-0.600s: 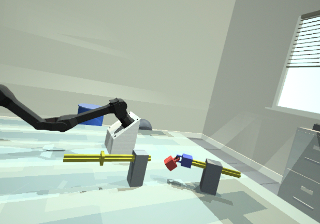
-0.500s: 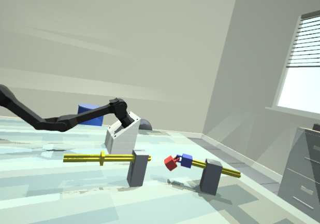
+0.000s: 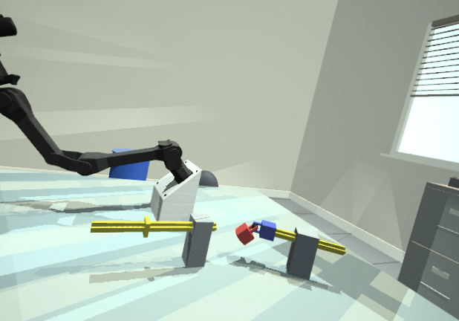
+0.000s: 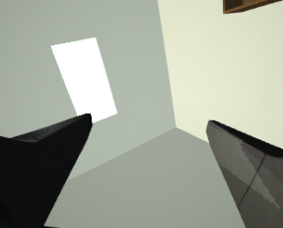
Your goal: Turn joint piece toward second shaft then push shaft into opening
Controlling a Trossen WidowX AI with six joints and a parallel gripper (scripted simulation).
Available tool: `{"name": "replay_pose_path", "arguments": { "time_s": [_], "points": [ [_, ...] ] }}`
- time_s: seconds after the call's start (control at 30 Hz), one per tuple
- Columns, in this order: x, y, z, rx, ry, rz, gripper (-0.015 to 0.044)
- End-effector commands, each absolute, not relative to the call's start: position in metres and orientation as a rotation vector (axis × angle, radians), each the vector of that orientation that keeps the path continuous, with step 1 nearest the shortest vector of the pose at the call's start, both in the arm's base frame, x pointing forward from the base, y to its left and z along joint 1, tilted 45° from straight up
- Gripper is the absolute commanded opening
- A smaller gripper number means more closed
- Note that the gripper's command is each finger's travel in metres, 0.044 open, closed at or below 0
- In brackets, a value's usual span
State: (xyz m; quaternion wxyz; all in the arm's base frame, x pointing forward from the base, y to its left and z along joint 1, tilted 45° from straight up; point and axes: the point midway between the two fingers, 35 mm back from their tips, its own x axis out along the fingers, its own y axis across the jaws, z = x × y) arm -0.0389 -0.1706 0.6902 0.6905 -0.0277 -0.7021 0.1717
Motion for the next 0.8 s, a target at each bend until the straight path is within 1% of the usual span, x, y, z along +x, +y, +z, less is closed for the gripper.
{"name": "replay_pose_path", "arguments": {
  "time_s": [0.0,0.33,0.77],
  "points": [
    [-0.029,-0.112,0.694,-0.150,-1.498,0.487,0.0440],
    [-0.003,0.003,0.683,-0.298,-1.287,0.681,0.0440],
    [0.061,0.144,0.635,-0.434,-0.888,0.849,0.0440]
  ]
}}
